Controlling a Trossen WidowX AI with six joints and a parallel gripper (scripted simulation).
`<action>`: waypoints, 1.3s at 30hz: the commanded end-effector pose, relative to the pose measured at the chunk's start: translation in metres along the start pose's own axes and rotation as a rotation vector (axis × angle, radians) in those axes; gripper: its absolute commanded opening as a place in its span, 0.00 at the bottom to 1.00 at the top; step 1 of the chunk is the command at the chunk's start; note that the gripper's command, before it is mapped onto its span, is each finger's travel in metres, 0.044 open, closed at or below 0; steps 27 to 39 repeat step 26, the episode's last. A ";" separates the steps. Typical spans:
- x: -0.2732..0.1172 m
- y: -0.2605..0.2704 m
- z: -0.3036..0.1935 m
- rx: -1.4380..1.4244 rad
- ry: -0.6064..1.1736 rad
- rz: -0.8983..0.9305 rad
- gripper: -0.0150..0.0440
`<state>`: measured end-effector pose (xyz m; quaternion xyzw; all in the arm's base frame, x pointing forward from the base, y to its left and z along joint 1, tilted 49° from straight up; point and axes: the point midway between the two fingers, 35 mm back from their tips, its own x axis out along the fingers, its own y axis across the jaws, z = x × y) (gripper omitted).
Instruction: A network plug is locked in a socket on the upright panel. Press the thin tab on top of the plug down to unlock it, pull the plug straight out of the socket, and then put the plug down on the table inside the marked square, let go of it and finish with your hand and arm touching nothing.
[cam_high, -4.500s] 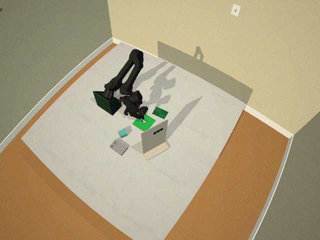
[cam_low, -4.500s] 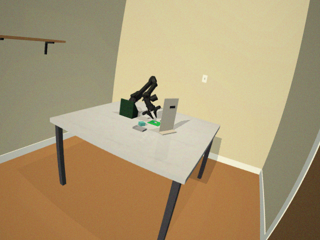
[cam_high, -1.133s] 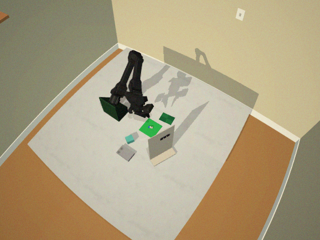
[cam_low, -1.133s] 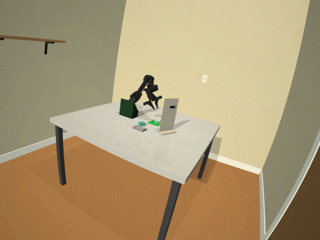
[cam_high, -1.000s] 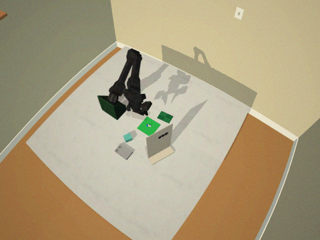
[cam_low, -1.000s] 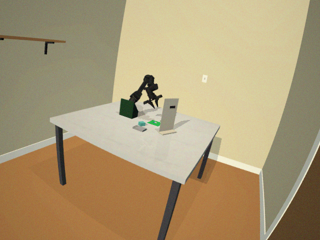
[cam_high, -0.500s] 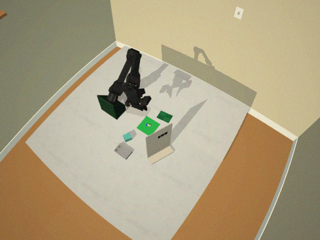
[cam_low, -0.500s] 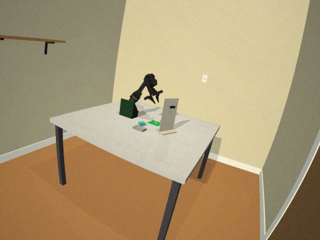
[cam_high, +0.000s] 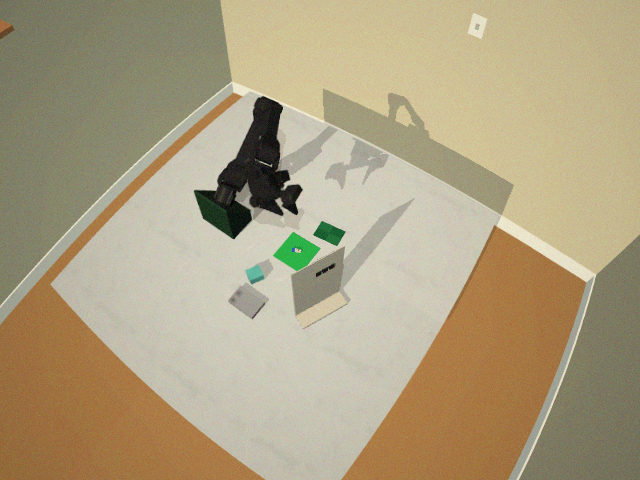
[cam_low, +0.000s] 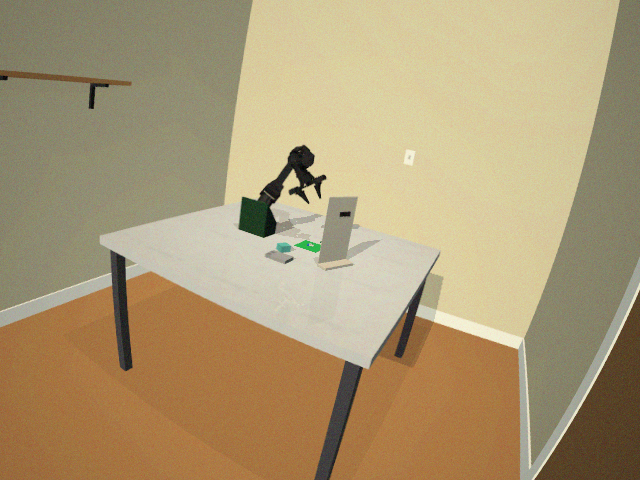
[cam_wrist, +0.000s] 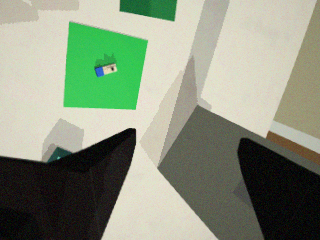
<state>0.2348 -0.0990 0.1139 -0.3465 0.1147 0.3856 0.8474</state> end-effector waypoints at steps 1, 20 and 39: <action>-0.001 -0.002 0.001 -0.009 -0.002 -0.004 0.92; -0.001 -0.002 0.001 -0.009 -0.002 -0.004 1.00; -0.001 -0.002 0.001 -0.009 -0.002 -0.004 1.00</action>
